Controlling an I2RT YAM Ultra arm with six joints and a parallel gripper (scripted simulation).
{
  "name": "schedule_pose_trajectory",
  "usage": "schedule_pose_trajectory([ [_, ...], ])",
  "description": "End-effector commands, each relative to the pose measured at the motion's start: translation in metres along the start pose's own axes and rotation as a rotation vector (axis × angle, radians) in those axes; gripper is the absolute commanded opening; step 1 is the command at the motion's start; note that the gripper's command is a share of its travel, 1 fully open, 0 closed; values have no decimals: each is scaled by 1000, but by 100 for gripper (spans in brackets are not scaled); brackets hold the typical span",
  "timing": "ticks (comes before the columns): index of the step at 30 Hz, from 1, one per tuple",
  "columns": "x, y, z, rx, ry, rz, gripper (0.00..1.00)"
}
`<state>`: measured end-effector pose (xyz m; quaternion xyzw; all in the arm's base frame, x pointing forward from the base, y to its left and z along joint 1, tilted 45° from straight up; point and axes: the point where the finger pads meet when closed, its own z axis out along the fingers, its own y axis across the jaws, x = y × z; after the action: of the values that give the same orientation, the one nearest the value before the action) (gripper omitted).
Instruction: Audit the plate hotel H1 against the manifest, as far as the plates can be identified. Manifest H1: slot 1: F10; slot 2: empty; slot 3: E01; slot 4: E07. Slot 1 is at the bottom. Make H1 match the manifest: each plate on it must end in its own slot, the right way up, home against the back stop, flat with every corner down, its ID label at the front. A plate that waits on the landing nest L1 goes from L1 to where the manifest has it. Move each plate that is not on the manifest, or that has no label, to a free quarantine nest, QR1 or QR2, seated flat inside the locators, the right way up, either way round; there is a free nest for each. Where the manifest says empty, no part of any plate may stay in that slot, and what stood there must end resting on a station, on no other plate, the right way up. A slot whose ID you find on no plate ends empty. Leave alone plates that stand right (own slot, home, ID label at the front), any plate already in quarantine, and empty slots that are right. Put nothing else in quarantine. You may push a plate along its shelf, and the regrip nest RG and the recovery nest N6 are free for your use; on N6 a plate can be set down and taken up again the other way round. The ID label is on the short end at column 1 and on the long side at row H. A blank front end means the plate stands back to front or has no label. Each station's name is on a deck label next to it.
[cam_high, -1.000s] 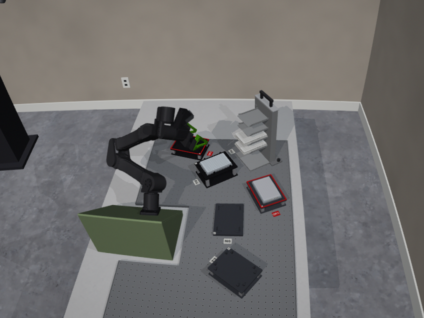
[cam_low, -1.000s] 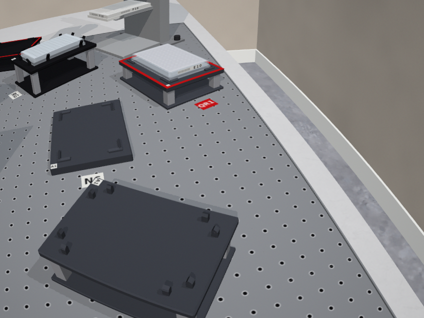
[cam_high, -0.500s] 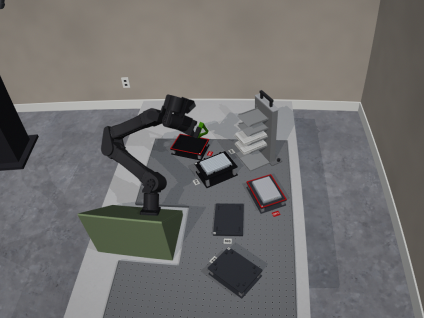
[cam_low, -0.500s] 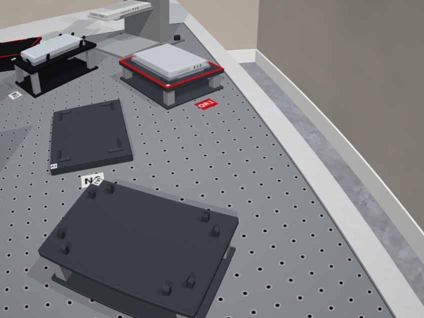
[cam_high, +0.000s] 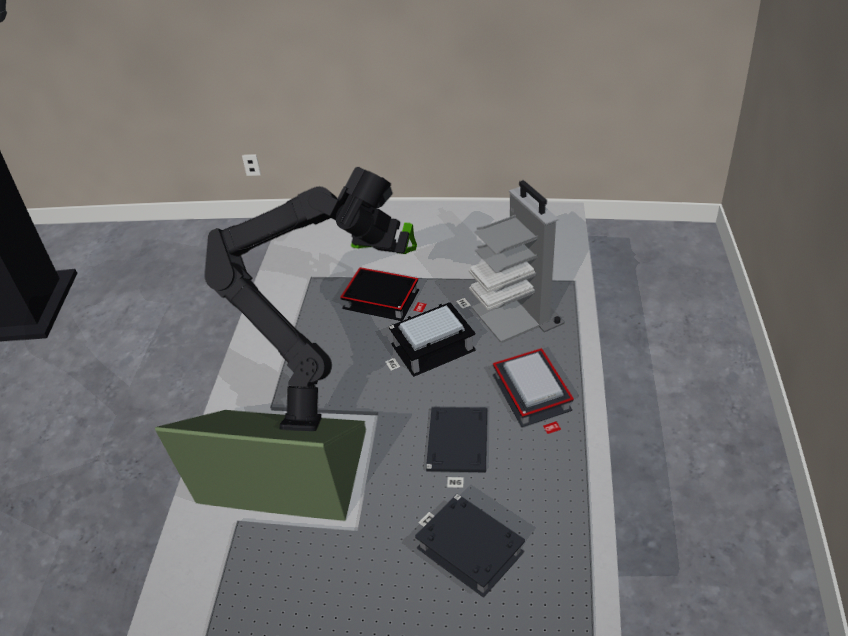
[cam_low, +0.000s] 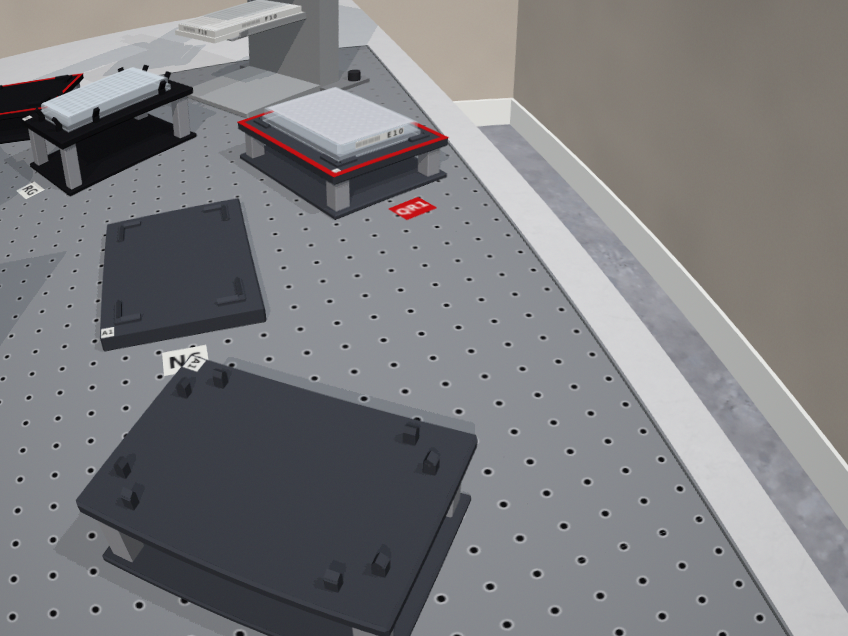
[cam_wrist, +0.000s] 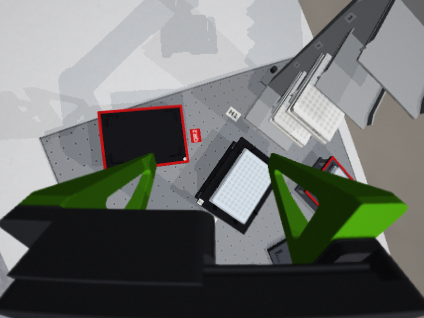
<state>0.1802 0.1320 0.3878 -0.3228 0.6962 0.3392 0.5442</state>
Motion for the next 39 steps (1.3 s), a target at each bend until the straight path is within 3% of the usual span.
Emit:
schedule_pose_trajectory([
  [1,0,0,1,10,38,-62,100],
  [26,-52,43,30,-220,271,-455,100],
  [33,-52,43,30,-293,347,-579,100],
  [37,-59,40,34,-297,339,-646,100],
  [38,-50,42,31,-329,386,-627,100],
  [39,-50,42,31,-339,396,-644,100],
])
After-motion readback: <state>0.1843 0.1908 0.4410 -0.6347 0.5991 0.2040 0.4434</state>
